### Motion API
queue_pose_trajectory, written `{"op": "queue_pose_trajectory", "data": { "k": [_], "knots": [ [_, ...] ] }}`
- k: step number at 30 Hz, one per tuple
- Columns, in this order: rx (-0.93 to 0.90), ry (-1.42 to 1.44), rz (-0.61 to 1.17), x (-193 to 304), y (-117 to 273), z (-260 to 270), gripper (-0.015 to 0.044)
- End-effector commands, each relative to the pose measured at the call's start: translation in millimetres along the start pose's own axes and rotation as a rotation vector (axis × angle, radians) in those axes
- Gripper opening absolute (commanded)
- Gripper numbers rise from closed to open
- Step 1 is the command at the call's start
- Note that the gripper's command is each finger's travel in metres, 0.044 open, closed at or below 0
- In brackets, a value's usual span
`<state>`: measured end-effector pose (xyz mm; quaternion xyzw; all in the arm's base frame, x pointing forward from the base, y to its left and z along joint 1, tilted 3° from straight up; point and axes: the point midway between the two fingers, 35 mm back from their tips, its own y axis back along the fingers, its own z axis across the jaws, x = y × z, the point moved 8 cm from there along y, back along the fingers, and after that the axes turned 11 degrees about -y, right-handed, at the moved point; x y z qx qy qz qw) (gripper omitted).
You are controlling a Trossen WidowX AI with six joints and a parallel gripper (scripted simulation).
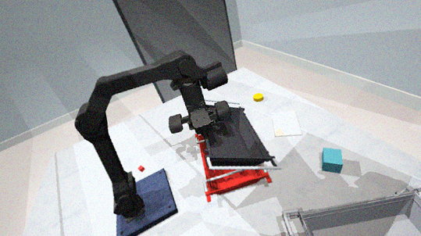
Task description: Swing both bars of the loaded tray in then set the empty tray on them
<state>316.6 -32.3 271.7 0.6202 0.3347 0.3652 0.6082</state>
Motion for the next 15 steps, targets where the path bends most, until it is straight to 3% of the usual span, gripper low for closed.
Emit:
{"op": "queue_pose_trajectory", "data": {
  "k": [1,15],
  "knots": [
    [-0.018,-0.007,0.009,0,-2,-1,0.0000],
    [-0.018,-0.007,0.010,0,-20,-1,0.0000]
  ]
}}
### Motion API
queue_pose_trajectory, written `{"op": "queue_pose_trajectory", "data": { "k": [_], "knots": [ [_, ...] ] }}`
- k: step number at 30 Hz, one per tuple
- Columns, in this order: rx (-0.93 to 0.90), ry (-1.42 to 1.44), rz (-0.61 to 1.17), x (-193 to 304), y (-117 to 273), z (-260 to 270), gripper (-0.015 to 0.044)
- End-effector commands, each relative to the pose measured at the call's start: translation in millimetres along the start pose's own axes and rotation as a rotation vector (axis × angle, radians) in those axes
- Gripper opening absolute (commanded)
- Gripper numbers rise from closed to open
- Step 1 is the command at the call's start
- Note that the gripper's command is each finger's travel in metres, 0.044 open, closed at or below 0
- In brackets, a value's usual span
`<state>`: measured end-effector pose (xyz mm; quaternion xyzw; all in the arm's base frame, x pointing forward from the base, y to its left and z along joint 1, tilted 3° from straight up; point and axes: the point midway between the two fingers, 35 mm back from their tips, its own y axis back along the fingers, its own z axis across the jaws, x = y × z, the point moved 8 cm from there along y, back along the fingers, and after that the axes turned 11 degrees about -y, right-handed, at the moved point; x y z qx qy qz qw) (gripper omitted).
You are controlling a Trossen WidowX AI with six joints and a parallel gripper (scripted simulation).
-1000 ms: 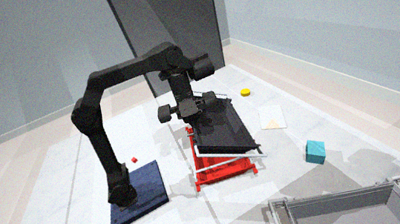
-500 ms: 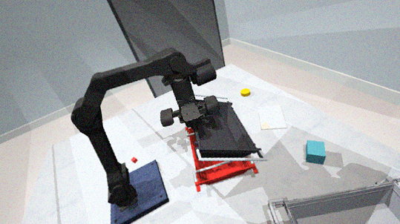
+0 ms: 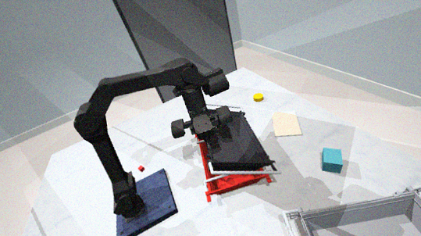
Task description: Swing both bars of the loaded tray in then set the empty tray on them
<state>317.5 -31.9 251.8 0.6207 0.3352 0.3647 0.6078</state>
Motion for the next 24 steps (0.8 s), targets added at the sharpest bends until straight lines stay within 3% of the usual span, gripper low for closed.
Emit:
{"op": "queue_pose_trajectory", "data": {
  "k": [1,24],
  "knots": [
    [-0.020,-0.006,0.010,0,-1,-1,0.0000],
    [-0.019,-0.007,0.010,-3,-17,-13,0.0000]
  ]
}}
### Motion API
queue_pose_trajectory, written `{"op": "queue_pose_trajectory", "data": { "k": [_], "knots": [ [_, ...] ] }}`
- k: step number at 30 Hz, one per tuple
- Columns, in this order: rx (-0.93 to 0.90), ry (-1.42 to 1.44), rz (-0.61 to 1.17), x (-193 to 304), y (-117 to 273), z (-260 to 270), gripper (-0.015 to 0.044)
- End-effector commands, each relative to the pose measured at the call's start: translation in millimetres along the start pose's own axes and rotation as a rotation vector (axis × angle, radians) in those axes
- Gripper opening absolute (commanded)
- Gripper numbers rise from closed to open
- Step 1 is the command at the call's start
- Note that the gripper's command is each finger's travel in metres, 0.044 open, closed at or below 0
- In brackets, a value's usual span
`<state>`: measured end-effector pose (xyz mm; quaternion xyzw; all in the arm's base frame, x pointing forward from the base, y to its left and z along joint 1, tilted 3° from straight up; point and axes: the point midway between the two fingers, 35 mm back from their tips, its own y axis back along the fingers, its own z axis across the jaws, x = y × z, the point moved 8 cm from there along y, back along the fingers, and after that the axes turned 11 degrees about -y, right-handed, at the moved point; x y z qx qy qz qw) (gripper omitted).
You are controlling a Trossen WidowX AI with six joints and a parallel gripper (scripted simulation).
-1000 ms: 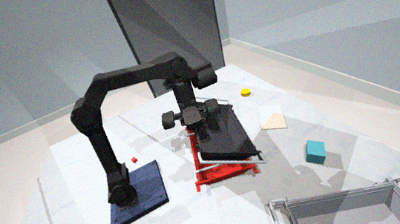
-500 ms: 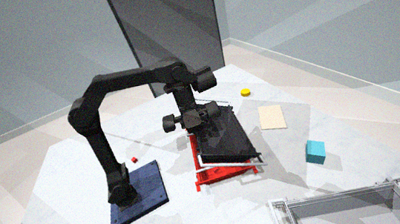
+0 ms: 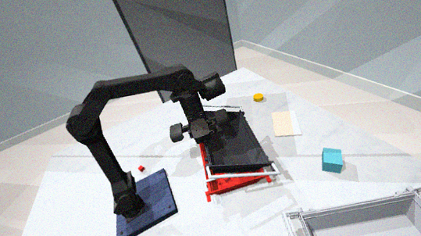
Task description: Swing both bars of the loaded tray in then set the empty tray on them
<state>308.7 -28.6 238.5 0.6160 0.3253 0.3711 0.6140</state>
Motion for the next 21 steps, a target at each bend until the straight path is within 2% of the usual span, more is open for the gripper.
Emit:
{"op": "queue_pose_trajectory", "data": {
  "k": [1,21],
  "knots": [
    [0.006,-0.002,-0.002,-0.9,-3.5,-4.2,0.0000],
    [0.006,-0.002,-0.002,-1.9,-11.4,-9.1,0.0000]
  ]
}}
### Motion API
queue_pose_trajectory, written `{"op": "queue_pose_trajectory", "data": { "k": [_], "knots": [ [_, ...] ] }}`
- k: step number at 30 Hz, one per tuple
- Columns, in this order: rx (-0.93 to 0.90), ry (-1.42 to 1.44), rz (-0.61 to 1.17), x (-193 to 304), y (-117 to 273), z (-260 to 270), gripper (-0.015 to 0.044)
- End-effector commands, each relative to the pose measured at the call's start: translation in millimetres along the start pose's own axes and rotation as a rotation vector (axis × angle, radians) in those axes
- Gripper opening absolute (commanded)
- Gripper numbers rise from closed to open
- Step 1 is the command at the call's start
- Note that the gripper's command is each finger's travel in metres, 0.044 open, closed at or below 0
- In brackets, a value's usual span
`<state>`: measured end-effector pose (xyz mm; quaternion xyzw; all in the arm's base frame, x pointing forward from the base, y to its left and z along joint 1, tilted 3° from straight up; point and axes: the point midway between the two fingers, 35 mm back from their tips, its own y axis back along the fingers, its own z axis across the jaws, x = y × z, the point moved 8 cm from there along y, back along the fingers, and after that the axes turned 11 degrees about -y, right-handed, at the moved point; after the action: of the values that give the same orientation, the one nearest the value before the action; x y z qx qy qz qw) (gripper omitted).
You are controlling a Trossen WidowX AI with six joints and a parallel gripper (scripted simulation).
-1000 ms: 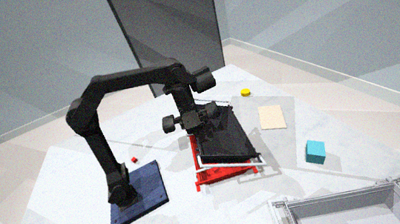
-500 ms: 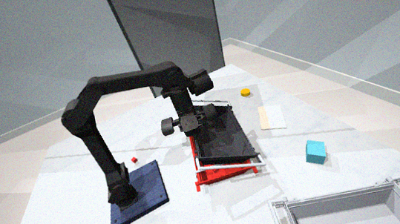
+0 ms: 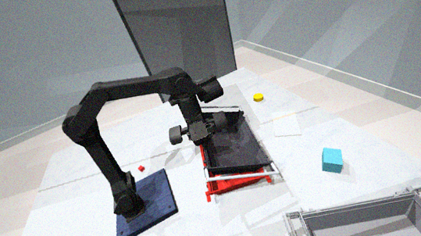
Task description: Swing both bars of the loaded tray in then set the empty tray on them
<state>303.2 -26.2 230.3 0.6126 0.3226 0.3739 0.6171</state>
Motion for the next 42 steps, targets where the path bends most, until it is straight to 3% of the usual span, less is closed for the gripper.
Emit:
{"op": "queue_pose_trajectory", "data": {
  "k": [1,42],
  "knots": [
    [0.018,-0.002,-0.005,-0.6,-3.4,-2.9,0.0000],
    [0.018,-0.002,-0.005,-1.5,-11.9,-7.5,0.0000]
  ]
}}
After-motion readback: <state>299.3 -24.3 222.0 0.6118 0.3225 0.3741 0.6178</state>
